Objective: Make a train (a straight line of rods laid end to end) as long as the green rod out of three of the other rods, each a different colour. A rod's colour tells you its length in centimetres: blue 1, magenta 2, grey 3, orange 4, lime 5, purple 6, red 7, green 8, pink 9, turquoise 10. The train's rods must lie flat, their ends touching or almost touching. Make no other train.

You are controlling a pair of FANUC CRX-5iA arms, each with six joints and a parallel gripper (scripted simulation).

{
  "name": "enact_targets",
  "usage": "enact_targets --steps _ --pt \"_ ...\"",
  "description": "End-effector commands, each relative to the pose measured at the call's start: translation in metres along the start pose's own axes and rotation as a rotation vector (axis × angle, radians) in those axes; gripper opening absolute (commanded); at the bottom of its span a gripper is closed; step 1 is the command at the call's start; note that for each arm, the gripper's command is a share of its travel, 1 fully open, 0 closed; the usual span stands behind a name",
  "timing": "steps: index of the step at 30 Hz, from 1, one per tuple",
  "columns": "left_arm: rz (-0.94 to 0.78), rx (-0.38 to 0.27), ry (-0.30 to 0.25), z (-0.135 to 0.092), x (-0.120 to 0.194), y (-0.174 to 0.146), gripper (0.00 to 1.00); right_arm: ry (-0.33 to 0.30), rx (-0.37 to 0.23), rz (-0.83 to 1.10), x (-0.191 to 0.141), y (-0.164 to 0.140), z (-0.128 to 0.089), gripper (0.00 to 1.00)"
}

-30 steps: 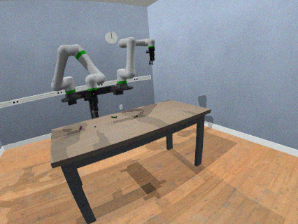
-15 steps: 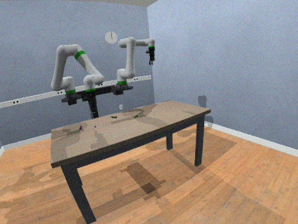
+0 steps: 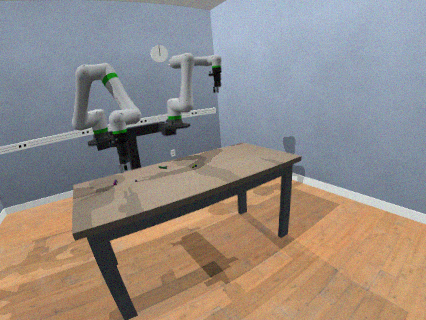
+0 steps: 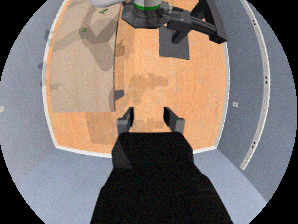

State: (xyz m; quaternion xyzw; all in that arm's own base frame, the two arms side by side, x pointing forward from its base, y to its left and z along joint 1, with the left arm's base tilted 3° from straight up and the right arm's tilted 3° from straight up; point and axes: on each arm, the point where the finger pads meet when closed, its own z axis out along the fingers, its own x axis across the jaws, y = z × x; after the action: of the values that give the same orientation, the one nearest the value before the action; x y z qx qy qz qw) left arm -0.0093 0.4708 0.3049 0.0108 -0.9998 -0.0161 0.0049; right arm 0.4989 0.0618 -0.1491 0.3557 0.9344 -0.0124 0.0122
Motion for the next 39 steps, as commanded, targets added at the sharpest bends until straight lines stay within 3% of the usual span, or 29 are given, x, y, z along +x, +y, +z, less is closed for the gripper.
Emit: enact_targets --steps 1,19,22,23,39 --pt "0.0 -0.002 0.0 -0.001 0.0 0.0 1.0 -0.014 0.0 0.167 -0.01 -0.016 0.002 1.0" --pt "0.0 -0.002 0.0 -0.001 0.0 0.0 1.0 -0.014 -0.004 0.741 -0.035 -0.075 0.011 1.0" --pt "0.0 -0.002 0.0 -0.001 0.0 0.0 1.0 -0.014 -0.004 0.764 -0.036 -0.077 0.011 1.0" --pt "0.0 -0.002 0.0 -0.001 0.0 0.0 1.0 -0.014 -0.004 0.764 -0.036 -0.077 0.011 0.54" --pt "0.0 -0.002 0.0 -0.001 0.0 0.0 1.0 -0.014 -0.004 0.764 -0.036 -0.077 0.011 0.54"
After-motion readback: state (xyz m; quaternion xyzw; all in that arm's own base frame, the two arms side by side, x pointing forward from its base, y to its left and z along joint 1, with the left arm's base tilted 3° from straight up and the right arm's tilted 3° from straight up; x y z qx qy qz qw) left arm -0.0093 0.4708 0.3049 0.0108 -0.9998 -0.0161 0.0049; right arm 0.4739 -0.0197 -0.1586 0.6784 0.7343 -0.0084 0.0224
